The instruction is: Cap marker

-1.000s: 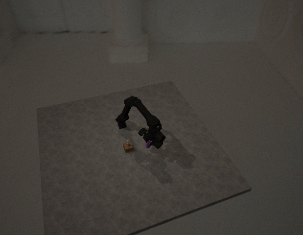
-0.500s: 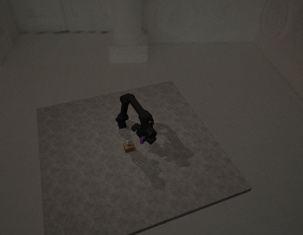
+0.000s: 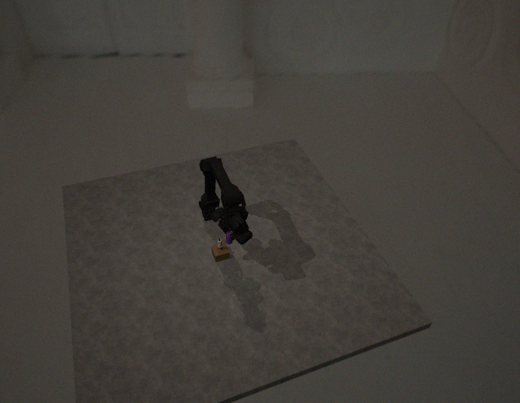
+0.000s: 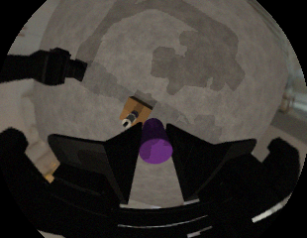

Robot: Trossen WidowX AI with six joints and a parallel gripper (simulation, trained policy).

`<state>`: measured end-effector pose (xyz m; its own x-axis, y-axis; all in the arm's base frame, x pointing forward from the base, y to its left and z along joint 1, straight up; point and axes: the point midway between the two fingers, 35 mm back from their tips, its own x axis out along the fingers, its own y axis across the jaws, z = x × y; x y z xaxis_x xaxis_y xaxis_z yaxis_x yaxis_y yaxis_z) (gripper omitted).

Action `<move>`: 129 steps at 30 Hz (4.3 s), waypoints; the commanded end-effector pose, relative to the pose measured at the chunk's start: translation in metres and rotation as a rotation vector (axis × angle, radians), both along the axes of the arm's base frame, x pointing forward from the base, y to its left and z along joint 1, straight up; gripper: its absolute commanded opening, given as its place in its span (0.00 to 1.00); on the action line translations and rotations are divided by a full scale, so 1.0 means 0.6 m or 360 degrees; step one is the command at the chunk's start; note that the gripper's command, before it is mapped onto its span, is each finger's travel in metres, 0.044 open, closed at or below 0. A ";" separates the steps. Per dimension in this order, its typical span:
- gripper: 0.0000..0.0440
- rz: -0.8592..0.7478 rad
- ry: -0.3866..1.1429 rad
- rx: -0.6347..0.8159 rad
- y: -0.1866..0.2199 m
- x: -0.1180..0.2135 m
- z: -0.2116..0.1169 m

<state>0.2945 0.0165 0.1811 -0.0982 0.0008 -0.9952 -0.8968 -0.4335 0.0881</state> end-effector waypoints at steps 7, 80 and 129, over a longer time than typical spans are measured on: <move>0.01 -0.0056 -0.0011 0.0017 -0.046 -0.027 0.008; 0.03 0.0182 0.0087 0.0104 -0.051 -0.081 -0.156; 0.34 0.0486 -0.0025 0.0024 -0.067 -0.095 -0.181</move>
<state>0.2499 -0.0192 0.0839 -0.0245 0.0036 -0.9997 -0.7283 -0.6851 0.0154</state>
